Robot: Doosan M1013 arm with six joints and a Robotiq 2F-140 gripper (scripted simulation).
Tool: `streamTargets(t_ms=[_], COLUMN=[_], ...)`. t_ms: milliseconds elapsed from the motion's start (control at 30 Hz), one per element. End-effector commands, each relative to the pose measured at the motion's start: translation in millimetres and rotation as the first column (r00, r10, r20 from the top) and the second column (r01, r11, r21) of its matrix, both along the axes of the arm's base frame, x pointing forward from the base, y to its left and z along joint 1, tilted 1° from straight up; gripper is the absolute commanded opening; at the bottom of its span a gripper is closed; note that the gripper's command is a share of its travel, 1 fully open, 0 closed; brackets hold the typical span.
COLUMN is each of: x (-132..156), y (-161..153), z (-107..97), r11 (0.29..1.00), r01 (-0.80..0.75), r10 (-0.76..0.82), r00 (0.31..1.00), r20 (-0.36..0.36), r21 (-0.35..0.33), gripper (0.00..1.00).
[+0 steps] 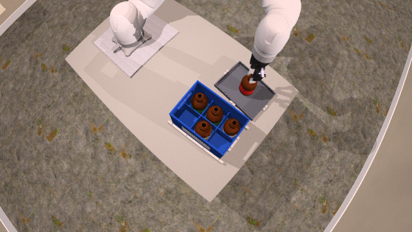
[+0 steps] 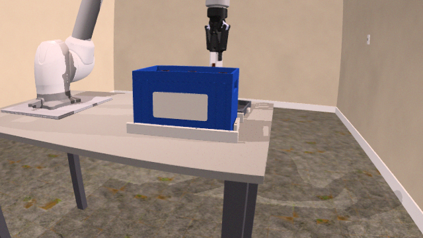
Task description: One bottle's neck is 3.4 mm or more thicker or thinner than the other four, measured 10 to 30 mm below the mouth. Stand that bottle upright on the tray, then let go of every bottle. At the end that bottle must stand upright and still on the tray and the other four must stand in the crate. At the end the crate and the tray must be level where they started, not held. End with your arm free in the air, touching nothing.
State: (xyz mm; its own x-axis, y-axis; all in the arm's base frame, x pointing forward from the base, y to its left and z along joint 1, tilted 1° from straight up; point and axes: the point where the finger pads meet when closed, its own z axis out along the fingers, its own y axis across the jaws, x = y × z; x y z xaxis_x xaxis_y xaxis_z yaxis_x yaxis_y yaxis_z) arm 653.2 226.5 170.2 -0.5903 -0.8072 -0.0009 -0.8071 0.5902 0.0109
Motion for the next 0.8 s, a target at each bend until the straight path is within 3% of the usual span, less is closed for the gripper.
streamTargets(t_ms=[0,767], x=[0.0,-0.1], y=[0.0,0.1], z=[-0.9,-9.8], r11=[1.000,1.000], r01=[0.000,0.000], r10=[0.000,0.000], r00=[1.000,1.000], r20=[0.000,0.000], r21=[0.000,0.000], gripper=[0.00,0.00])
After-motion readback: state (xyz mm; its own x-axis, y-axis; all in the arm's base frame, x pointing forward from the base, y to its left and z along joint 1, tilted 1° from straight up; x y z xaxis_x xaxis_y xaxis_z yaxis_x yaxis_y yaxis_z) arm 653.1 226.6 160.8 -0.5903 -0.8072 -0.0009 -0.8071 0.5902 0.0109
